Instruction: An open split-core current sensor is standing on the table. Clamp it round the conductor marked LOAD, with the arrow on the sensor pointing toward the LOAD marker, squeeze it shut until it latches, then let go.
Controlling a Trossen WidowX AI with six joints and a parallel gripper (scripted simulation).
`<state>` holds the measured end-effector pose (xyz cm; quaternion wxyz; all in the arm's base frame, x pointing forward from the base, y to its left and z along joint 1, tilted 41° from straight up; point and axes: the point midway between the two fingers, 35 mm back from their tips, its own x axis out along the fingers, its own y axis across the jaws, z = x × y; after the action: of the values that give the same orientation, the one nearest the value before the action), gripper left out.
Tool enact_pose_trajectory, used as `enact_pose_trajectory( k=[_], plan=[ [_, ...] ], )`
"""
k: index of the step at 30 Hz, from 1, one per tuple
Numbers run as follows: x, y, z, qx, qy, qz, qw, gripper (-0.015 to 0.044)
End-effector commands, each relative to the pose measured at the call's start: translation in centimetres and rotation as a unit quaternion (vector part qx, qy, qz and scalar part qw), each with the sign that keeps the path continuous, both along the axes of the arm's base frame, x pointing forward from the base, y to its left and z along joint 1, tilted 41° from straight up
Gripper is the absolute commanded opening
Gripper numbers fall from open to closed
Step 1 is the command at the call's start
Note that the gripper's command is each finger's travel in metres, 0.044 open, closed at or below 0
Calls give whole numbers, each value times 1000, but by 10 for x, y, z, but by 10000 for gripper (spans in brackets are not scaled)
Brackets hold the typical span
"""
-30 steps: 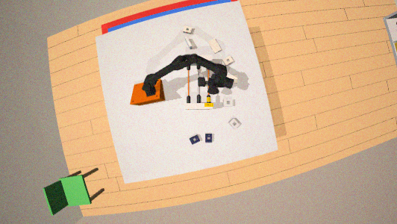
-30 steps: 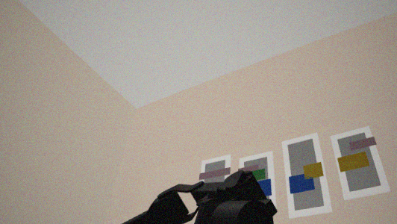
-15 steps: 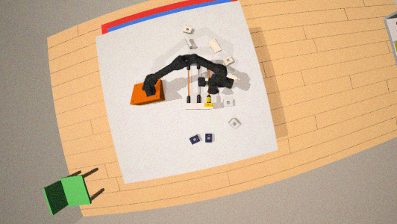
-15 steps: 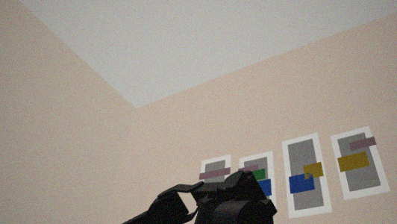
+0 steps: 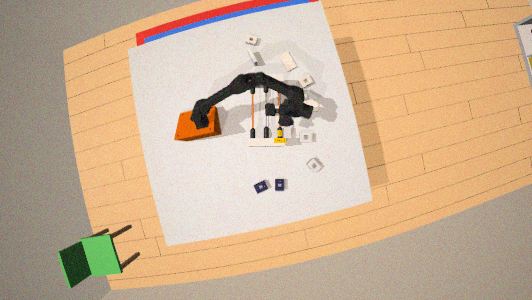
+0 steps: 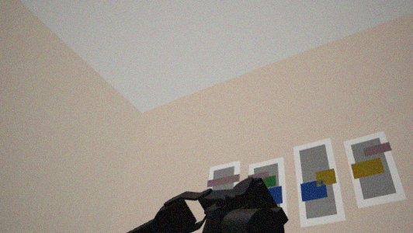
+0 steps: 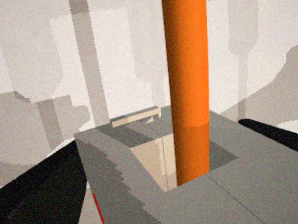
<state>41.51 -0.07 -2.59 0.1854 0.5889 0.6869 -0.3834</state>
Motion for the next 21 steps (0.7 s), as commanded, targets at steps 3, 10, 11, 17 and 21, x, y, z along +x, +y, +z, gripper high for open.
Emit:
enact_pose_trajectory(
  k=[3,10,11,17,21],
  plan=[
    [0,0,0,0,0,0,1000,221],
    [0,0,0,0,0,0,1000,174],
    [0,0,0,0,0,0,1000,167],
    [0,0,0,0,0,0,1000,127],
    [0,0,0,0,-2,-1,1000,81]
  ],
)
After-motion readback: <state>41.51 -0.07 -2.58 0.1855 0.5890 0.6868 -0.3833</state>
